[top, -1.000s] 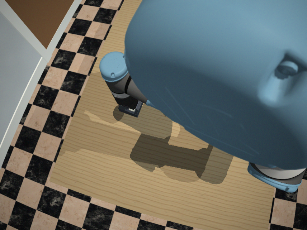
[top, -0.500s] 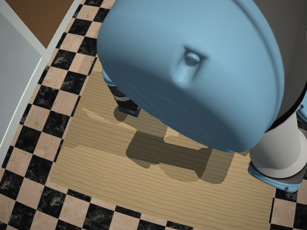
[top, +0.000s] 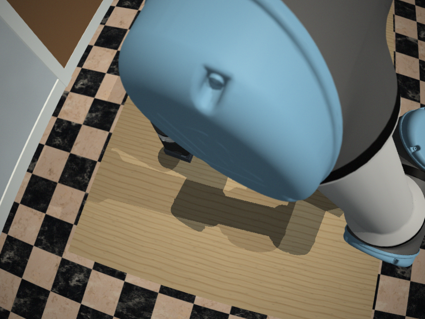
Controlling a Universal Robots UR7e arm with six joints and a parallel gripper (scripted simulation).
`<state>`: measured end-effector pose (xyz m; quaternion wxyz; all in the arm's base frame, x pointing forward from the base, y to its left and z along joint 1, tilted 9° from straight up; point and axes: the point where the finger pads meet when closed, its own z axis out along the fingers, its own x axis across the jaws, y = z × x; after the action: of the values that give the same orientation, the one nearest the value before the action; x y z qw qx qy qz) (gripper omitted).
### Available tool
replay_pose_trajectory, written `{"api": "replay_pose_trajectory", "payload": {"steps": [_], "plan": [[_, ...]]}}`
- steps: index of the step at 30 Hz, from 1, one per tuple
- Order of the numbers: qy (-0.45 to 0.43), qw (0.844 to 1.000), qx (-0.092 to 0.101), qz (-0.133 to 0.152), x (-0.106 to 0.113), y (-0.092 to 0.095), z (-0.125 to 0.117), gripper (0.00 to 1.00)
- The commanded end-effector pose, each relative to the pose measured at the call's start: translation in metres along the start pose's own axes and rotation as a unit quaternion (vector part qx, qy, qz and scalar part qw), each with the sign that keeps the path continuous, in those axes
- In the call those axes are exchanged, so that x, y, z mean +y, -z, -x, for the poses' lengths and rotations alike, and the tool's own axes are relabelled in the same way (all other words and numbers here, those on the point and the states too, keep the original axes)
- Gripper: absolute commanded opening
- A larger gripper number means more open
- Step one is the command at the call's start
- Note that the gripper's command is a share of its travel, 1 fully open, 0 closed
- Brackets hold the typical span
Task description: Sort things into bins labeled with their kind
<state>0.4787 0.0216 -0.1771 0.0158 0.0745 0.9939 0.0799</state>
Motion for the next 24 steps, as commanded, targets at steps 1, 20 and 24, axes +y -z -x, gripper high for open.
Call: {"api": "replay_pose_trajectory", "payload": {"steps": [1, 20, 24], "plan": [[0.000, 1.000, -0.001, 0.000, 0.0000, 0.0002, 0.0007, 0.49], [0.000, 1.000, -0.001, 0.000, 0.0000, 0.0003, 0.0007, 0.65], [0.000, 1.000, -0.001, 0.000, 0.0000, 0.0028, 0.0007, 0.65]]}}
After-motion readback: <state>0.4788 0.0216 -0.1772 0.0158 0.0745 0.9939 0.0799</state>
